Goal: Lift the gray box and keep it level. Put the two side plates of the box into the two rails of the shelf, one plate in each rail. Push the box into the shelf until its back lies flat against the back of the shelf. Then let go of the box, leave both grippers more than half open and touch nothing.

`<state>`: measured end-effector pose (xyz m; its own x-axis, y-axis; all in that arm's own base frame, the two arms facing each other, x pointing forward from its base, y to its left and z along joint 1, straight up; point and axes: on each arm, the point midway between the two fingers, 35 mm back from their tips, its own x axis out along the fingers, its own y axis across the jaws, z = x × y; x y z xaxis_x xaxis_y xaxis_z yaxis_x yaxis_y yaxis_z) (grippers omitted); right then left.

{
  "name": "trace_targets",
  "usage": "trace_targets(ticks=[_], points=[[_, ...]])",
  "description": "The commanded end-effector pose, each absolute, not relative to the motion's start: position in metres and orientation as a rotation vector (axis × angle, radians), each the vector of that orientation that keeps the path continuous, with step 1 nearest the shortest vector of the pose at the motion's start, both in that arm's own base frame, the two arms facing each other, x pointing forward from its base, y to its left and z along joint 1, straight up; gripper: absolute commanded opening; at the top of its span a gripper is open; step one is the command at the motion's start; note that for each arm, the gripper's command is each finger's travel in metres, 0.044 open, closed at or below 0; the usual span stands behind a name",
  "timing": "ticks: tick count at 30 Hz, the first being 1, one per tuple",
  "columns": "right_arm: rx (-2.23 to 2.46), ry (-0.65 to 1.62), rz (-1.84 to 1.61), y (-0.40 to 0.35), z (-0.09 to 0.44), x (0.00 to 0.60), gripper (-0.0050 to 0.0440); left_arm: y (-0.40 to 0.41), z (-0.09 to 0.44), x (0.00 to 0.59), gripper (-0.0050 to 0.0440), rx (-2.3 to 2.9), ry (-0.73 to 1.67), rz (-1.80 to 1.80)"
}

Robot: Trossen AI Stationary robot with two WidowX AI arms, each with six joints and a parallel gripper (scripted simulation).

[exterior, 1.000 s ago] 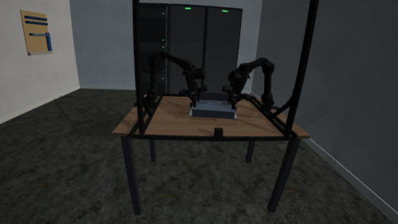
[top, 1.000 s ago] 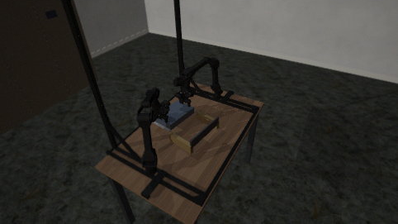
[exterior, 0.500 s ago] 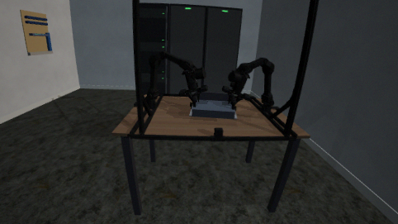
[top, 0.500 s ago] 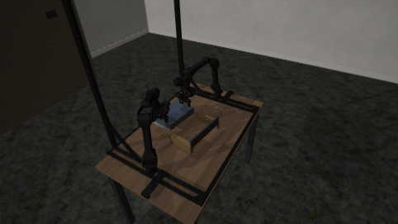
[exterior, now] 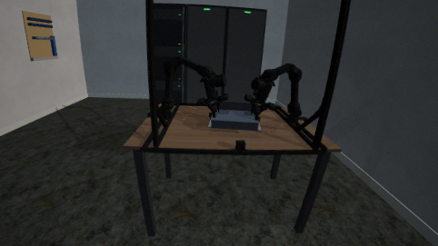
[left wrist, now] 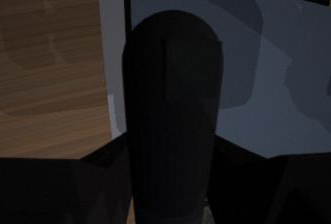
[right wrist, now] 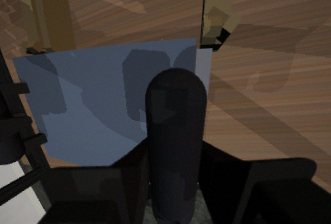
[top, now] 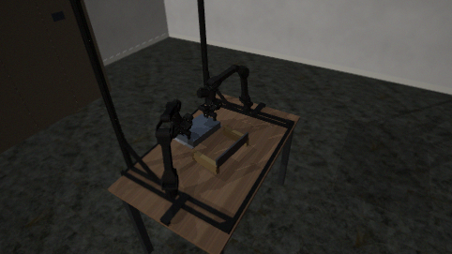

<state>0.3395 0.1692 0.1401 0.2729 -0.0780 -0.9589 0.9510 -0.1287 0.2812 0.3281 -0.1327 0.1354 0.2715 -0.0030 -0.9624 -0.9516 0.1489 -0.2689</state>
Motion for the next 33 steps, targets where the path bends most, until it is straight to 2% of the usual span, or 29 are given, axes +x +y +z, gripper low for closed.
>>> trace_targets(ticks=[1, 33], points=[[1.395, 0.876, -1.111, 0.170, 0.144, 0.340, 0.0000, -0.133, 0.144, 0.328, 0.0000, -1.217, 1.045, 0.884], [1.395, 0.876, -1.112, 0.141, 0.139, 0.336, 0.0000, -0.104, 0.139, 0.334, 0.0000, -1.217, 1.045, 0.884]])
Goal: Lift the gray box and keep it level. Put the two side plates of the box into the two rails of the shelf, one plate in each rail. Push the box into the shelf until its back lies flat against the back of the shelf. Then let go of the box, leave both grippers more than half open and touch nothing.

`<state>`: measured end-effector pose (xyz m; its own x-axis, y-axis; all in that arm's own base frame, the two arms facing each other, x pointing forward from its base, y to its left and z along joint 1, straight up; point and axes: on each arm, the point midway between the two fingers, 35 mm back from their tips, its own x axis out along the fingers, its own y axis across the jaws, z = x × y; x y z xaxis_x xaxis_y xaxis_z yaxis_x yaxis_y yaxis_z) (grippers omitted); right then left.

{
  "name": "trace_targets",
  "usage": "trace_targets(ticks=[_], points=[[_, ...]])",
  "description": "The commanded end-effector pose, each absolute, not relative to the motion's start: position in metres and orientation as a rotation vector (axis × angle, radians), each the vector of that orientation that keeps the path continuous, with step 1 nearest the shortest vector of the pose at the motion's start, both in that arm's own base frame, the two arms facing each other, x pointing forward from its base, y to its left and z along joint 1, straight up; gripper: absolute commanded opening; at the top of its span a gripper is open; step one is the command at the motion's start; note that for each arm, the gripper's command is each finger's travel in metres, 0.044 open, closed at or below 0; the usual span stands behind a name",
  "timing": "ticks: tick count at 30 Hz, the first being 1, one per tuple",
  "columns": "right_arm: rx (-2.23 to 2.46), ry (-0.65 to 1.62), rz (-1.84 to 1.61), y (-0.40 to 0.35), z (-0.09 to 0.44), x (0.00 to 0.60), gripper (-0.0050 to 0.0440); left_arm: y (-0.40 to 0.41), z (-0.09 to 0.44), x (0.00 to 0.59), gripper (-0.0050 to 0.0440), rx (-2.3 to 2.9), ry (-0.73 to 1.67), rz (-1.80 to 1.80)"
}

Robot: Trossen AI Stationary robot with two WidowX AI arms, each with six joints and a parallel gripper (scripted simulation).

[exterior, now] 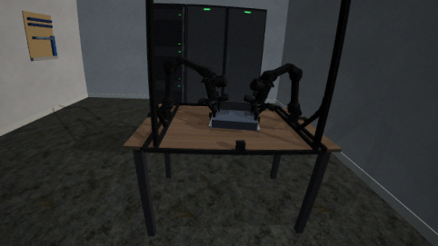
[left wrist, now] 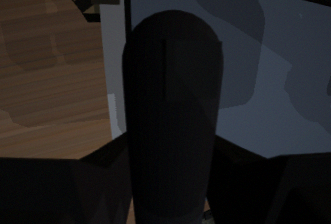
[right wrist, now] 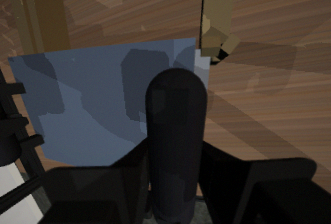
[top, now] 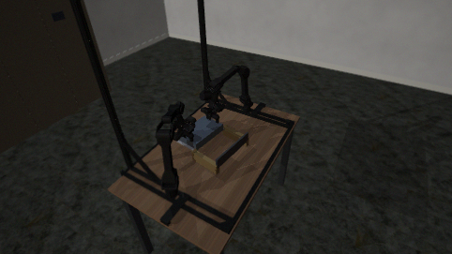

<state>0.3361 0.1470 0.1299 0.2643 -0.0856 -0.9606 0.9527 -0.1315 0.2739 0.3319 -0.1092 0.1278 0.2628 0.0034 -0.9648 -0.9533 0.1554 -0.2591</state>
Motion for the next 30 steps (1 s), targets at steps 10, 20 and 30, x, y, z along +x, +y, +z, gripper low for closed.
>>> trace_targets(ticks=[10, 20, 30], points=[[1.395, 0.876, -1.112, 0.132, 0.138, 0.334, 0.0000, -0.096, 0.138, 0.335, 0.0000, -1.217, 1.045, 0.884], [1.395, 0.876, -1.112, 0.121, 0.138, 0.332, 0.0000, -0.084, 0.138, 0.337, 0.0000, -1.217, 1.045, 0.884], [1.395, 0.876, -1.112, 0.112, 0.138, 0.331, 0.0000, -0.076, 0.138, 0.338, 0.0000, -1.217, 1.045, 0.884]])
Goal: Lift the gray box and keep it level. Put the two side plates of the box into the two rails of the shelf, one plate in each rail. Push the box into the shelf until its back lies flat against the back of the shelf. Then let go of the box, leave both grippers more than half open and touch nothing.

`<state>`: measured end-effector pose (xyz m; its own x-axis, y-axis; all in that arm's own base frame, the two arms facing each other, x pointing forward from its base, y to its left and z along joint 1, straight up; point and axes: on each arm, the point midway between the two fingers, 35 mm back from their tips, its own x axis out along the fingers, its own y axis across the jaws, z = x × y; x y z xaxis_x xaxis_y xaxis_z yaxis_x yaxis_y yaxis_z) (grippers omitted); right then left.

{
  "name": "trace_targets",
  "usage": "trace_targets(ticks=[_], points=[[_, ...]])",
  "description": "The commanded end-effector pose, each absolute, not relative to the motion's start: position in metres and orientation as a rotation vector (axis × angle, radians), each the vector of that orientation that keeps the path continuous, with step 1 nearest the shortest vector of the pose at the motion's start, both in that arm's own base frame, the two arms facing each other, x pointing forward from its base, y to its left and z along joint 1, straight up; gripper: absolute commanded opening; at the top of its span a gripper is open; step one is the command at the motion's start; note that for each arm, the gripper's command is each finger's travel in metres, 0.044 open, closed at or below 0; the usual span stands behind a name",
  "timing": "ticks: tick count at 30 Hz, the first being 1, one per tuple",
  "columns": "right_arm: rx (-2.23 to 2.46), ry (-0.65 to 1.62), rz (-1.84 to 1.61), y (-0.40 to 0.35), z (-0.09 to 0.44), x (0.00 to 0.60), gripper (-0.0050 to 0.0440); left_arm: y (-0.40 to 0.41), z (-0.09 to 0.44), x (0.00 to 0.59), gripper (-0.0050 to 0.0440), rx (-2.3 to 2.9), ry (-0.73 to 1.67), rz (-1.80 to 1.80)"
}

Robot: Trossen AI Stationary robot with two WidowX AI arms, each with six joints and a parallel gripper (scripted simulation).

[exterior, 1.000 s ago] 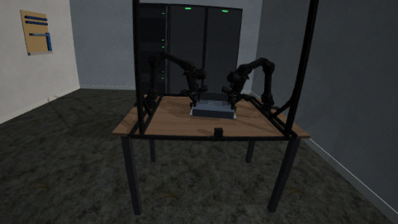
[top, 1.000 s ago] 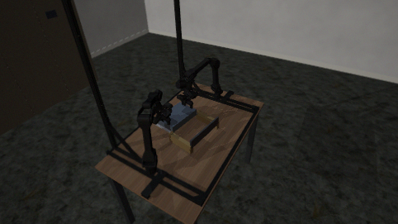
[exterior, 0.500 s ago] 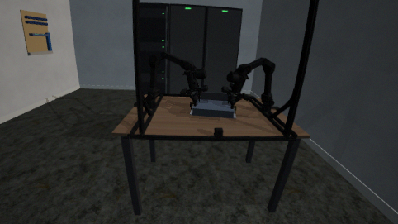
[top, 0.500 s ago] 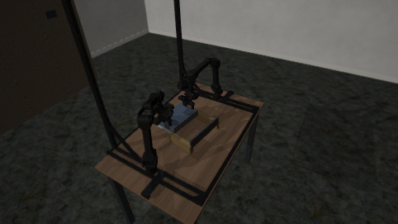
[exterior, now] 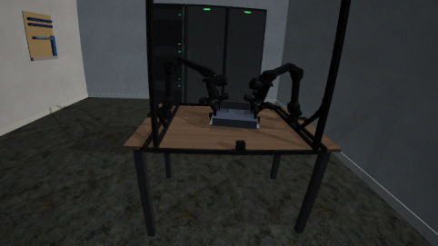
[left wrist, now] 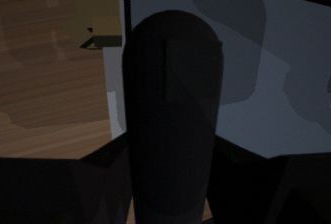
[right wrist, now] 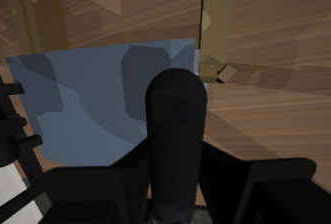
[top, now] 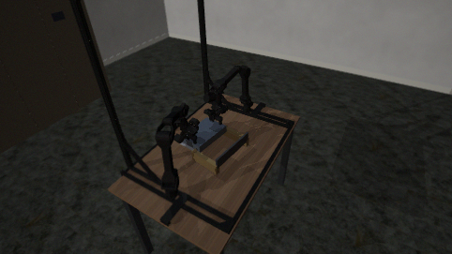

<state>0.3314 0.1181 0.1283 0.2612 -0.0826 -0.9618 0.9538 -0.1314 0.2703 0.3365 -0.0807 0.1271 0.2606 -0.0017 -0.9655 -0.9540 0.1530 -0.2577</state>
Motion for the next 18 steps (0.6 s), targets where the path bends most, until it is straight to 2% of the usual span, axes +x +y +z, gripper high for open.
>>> trace_targets(ticks=[1, 18], points=[[1.395, 0.876, -1.112, 0.111, 0.138, 0.331, 0.0000, -0.074, 0.138, 0.338, 0.0000, -1.217, 1.045, 0.884], [1.395, 0.876, -1.112, 0.095, 0.138, 0.328, 0.0000, -0.058, 0.138, 0.341, 0.0000, -1.217, 1.045, 0.884]])
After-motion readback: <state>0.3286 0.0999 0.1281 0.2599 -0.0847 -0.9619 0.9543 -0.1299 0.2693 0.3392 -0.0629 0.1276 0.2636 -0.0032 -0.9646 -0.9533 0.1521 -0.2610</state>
